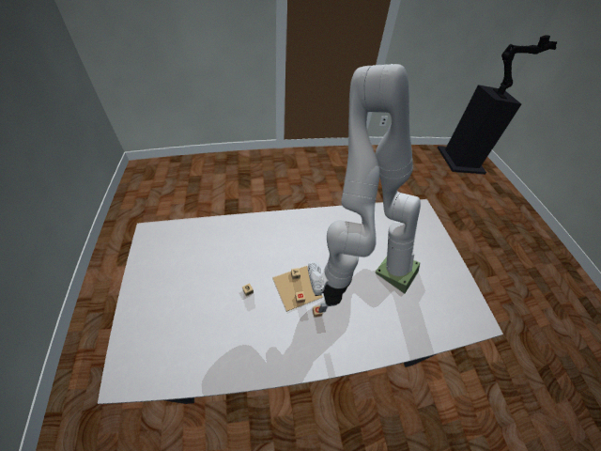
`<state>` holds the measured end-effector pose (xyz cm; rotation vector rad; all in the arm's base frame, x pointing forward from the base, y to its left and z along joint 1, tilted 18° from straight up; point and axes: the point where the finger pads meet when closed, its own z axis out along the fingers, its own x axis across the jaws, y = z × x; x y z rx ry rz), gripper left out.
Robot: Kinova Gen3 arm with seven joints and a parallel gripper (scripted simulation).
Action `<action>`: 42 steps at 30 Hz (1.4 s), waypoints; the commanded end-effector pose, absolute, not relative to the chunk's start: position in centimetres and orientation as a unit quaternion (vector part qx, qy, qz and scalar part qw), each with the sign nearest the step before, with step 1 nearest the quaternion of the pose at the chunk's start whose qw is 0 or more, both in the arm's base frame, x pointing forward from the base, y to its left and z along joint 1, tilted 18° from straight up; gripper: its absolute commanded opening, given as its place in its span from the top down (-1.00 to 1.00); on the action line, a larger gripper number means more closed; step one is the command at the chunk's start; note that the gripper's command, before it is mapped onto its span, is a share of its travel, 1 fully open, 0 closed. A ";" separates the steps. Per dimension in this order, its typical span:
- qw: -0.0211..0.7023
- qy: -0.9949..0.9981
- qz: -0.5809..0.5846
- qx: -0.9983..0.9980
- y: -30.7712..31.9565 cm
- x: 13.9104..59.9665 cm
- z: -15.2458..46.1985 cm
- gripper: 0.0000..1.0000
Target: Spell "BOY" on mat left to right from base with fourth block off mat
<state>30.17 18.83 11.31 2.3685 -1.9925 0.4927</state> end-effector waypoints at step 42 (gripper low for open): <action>0.003 -0.636 0.157 0.756 18.0 31.2 7.0 -1.00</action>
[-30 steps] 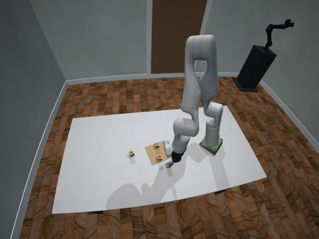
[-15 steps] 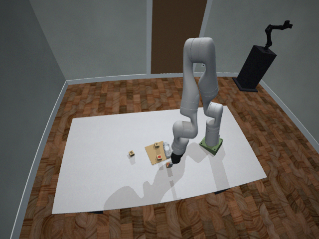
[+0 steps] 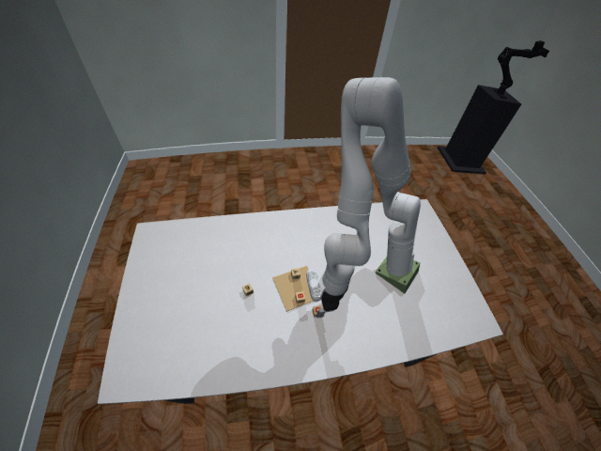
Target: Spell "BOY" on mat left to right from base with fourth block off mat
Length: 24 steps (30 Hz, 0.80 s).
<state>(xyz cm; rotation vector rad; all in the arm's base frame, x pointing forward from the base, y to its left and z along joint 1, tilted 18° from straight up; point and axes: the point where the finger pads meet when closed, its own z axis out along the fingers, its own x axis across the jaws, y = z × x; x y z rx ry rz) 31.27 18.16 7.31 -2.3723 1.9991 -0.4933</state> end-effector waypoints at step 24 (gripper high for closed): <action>-0.003 0.636 -0.157 -0.756 17.9 31.3 6.4 -1.00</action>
